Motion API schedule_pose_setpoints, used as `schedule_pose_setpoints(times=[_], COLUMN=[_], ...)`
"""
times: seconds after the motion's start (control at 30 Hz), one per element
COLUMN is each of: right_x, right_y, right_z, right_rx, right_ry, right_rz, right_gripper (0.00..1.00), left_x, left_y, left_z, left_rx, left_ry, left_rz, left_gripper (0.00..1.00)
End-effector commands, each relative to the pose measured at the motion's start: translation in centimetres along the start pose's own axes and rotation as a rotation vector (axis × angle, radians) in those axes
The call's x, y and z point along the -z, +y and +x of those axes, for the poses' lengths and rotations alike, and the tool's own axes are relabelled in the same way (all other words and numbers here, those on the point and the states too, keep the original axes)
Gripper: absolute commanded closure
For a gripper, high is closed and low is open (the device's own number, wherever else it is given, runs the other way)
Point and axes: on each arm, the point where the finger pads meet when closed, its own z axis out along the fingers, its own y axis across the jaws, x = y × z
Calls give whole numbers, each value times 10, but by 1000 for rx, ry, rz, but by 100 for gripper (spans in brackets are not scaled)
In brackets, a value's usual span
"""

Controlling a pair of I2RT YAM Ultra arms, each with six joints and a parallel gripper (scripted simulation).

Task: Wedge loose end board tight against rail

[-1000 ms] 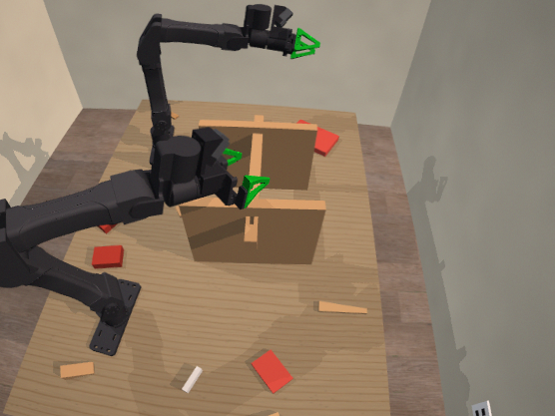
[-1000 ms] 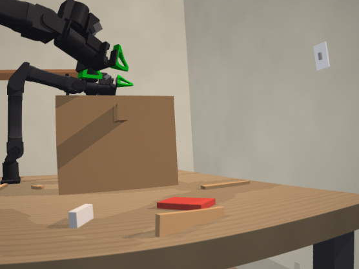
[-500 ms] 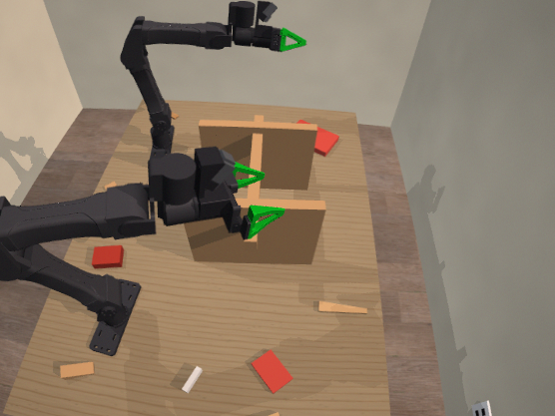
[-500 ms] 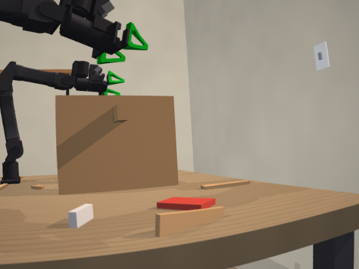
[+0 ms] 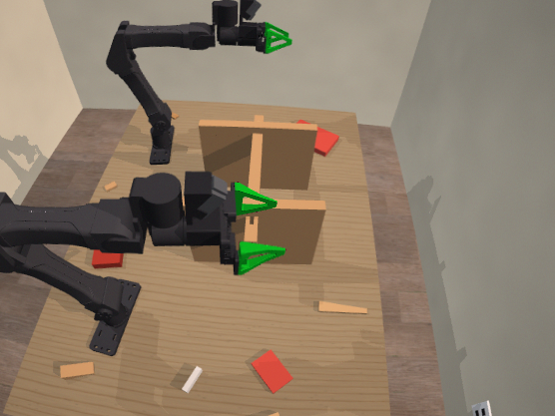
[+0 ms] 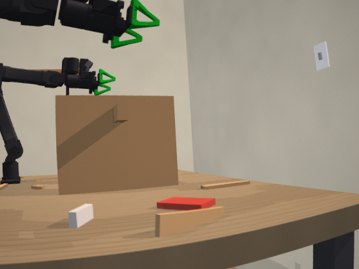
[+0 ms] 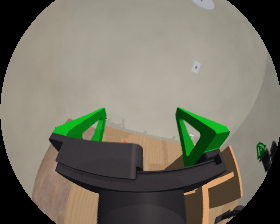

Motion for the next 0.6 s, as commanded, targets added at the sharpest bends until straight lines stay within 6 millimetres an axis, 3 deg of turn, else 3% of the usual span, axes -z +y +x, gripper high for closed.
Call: schedule_pose_setpoints(times=[0.0, 0.07, 0.1, 0.13, 0.2, 0.27, 0.3, 0.37, 0.43, 0.5, 0.57], right_x=[12, 12, 14, 20, 24, 28, 25, 34, 34, 42, 41], right_y=[-26, -26, -29, -37, -52, -66, -73, -85, -95, -100, -97], right_z=[-17, -17, -30, -38, -43, -41, -22, -40, -25, -45, -43], right_rx=[-23, -23, -21, -22, -30, -36, -44, -46, -54, -48, -46], right_ry=[-68, -68, -91, -116, -135, -138, -104, -149, -123, -165, -159], right_rz=[80, 80, 85, 112, 161, 202, 222, 264, 289, 305, 289], right_gripper=[0, 0, 0, 0, 0, 0, 0, 0, 0, 0, 0], left_x=[20, 20, 23, 26, 33, 40, 44, 51, 55, 58, 57], left_y=[-4, -4, -6, -4, -5, -5, -6, -6, -5, -6, -7], left_z=[-11, -11, -18, -9, -12, -13, -14, -14, -11, -13, -13], left_rx=[-98, -98, -109, -124, -158, -191, -208, -240, -264, -269, -258], left_ry=[-35, -35, -51, -36, -47, -54, -59, -64, -61, -66, -68], left_rz=[-26, -26, -24, -30, -38, -46, -52, -60, -68, -67, -62], left_gripper=[0, 0, 0, 0, 0, 0, 0, 0, 0, 0, 0])
